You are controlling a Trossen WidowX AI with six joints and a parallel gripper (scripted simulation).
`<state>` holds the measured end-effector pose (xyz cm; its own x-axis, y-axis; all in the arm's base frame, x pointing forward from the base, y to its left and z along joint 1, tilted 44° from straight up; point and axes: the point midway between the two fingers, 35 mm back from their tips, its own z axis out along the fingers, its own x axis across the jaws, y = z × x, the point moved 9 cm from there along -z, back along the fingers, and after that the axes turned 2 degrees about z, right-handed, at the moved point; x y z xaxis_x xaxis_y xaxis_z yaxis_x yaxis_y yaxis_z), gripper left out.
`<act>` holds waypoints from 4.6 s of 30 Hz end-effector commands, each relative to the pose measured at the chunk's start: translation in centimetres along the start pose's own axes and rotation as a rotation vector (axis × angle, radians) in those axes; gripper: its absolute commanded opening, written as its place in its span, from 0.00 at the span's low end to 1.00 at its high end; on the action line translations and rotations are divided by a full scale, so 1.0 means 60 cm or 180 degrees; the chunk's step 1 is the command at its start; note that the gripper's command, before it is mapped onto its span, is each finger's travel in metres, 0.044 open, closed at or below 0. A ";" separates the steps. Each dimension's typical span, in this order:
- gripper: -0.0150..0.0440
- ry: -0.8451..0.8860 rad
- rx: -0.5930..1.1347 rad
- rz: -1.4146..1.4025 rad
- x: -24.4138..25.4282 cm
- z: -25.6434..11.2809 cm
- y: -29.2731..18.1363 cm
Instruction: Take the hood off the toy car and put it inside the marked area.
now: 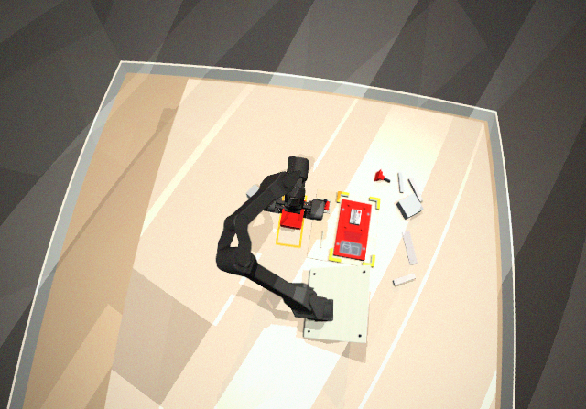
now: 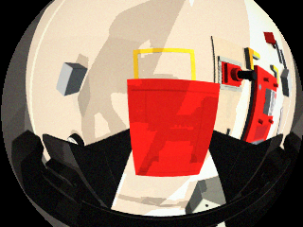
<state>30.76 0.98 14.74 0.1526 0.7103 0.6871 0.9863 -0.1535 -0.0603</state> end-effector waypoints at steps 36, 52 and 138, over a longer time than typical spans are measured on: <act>0.25 0.0028 -0.0007 0.0022 0.001 0.050 -0.004; 0.25 0.0029 -0.0007 0.0022 0.001 0.063 -0.003; 1.00 0.0028 -0.0020 0.0004 -0.001 -0.045 -0.006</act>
<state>30.21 -0.82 16.62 0.1586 0.7050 0.6913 0.9849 -0.1622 -0.0606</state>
